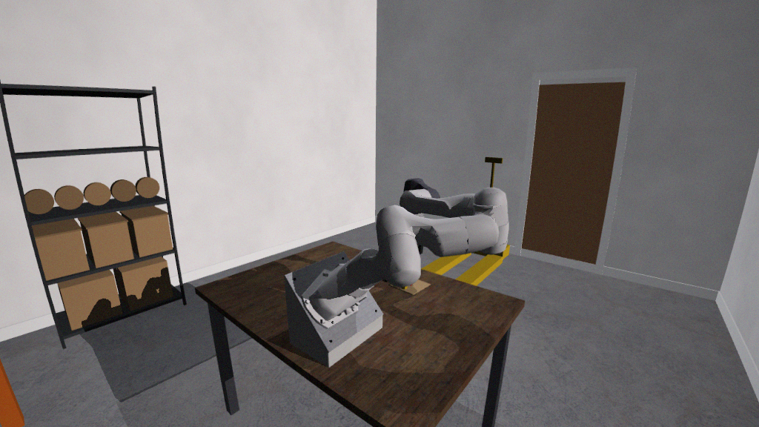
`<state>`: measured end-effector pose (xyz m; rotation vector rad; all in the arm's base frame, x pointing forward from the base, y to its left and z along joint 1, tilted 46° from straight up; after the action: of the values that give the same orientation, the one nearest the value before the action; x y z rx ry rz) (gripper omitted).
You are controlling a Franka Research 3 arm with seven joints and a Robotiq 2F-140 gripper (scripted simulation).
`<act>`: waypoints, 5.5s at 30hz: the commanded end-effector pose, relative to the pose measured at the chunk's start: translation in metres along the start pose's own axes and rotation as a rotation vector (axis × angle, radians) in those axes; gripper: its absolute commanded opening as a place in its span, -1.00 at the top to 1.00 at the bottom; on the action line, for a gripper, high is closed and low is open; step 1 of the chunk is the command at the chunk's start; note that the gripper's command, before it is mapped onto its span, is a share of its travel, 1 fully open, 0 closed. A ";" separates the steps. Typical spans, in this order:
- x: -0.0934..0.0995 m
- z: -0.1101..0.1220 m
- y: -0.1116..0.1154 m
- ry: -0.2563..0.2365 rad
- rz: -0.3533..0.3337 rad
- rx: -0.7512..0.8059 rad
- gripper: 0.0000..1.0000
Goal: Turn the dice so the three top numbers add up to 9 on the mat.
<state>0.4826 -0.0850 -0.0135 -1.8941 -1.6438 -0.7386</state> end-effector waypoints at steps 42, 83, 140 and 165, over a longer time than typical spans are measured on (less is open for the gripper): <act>-0.004 0.030 -0.007 0.002 0.006 0.475 -1.00; -0.010 0.076 -0.019 0.003 0.007 1.172 -1.00; -0.017 0.115 -0.035 0.000 0.013 1.784 0.57; -0.018 0.115 -0.035 0.000 0.012 1.787 0.57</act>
<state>0.4547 -0.0128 -0.1066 -0.5337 -1.3143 0.6674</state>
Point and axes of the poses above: the point where the finger pads meet when closed, its own x axis back along the fingers, its own z axis across the jaws, y = z × x, the point moved 3 cm from there along x, back along the fingers, and after that the axes turned 3 degrees about x, right-handed, at the moved point
